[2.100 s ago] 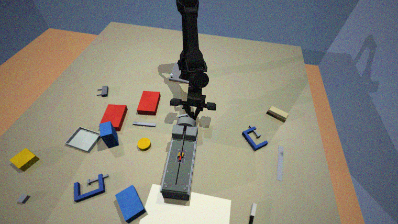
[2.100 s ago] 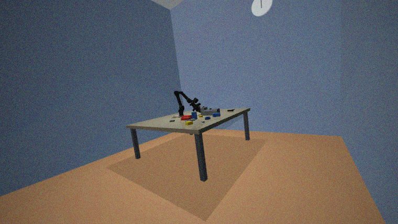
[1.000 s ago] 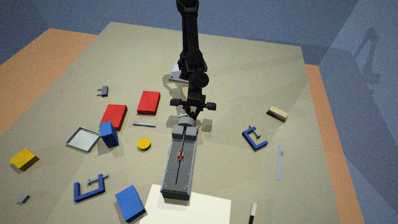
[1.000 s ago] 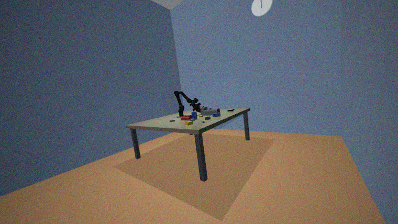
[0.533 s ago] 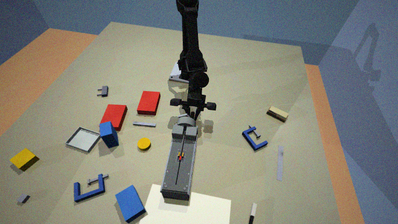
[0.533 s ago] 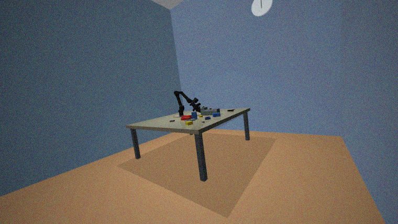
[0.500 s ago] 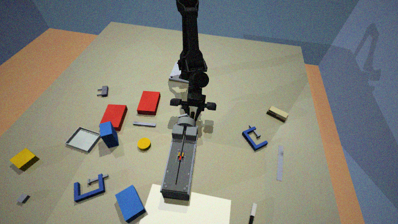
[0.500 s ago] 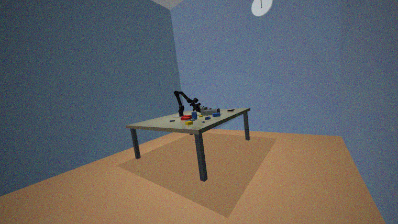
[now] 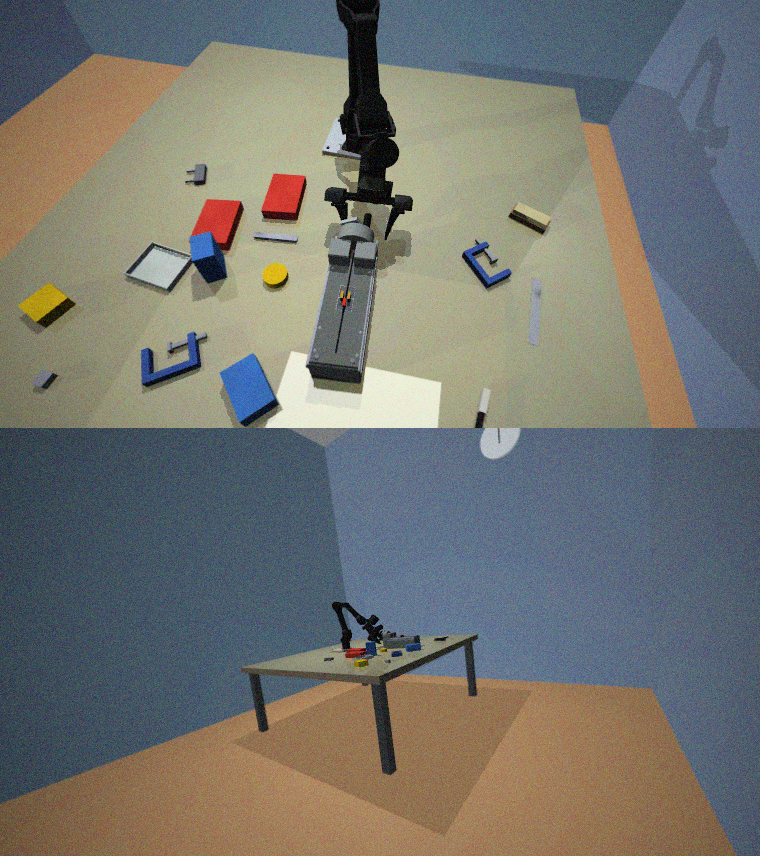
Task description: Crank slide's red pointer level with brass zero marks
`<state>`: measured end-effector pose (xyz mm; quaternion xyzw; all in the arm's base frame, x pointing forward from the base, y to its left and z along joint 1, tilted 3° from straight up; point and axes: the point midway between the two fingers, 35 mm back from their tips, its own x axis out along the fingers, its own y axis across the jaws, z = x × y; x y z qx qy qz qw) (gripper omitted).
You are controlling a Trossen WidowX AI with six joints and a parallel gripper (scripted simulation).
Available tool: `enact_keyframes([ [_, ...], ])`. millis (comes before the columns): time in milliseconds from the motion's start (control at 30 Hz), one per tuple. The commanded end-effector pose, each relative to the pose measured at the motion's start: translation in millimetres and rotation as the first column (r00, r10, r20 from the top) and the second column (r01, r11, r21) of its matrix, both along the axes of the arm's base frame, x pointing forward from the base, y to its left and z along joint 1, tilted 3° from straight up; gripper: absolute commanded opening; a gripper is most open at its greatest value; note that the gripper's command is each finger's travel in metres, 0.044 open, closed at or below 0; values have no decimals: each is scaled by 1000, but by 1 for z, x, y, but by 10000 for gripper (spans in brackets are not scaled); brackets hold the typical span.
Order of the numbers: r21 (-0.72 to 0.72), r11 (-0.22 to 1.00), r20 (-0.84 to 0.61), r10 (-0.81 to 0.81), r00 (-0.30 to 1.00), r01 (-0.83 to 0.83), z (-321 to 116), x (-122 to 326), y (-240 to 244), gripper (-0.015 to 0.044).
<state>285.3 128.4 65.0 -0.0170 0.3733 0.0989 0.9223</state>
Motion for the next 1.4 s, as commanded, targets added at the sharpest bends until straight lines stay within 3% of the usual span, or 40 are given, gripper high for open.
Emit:
enact_keyframes([
  [0,7,1000,12,1,1000,-1,17,2,1,440],
  [1000,5,1000,9,-5,1000,5,157,0,-8,440],
  [1367,26,998,5,56,998,-56,170,61,-4,440],
])
